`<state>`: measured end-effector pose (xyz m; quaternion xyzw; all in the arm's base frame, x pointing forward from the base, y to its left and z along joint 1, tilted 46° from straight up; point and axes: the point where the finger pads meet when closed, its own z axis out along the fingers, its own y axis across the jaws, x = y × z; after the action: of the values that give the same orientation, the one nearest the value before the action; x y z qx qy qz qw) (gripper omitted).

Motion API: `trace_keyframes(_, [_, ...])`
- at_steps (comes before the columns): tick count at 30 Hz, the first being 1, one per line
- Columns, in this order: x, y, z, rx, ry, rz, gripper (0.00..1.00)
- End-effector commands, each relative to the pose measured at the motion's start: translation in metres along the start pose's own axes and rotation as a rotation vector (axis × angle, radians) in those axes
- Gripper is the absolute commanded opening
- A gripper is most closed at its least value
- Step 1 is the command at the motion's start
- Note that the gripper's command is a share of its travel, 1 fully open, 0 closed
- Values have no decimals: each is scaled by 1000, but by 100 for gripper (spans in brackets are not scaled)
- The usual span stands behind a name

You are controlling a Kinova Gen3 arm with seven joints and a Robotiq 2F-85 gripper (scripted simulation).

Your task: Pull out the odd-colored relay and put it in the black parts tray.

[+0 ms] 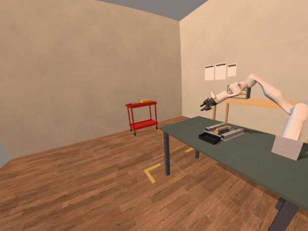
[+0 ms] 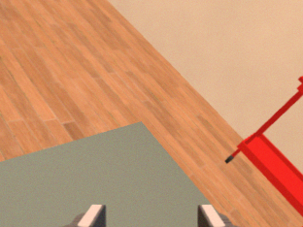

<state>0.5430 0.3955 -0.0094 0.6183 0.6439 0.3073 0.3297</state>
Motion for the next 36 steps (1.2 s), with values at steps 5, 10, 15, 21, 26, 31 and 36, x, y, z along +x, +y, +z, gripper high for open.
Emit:
trace_keyframes(5, [-22, 11, 1, 6, -55, -24, 61])
trace_keyframes(10, [-42, 19, 2, 15, -104, -44, 61])
trace_keyframes(15, [-62, 26, 2, 29, -153, -65, 61])
trace_keyframes(21, [-84, 33, 1, 46, -203, -87, 61])
trace_keyframes(26, [-101, 38, 0, 63, -243, -105, 61])
trace_keyframes(31, [-122, 43, -3, 87, -292, -126, 61])
trace_keyframes(36, [-144, 48, -7, 116, -339, -148, 61])
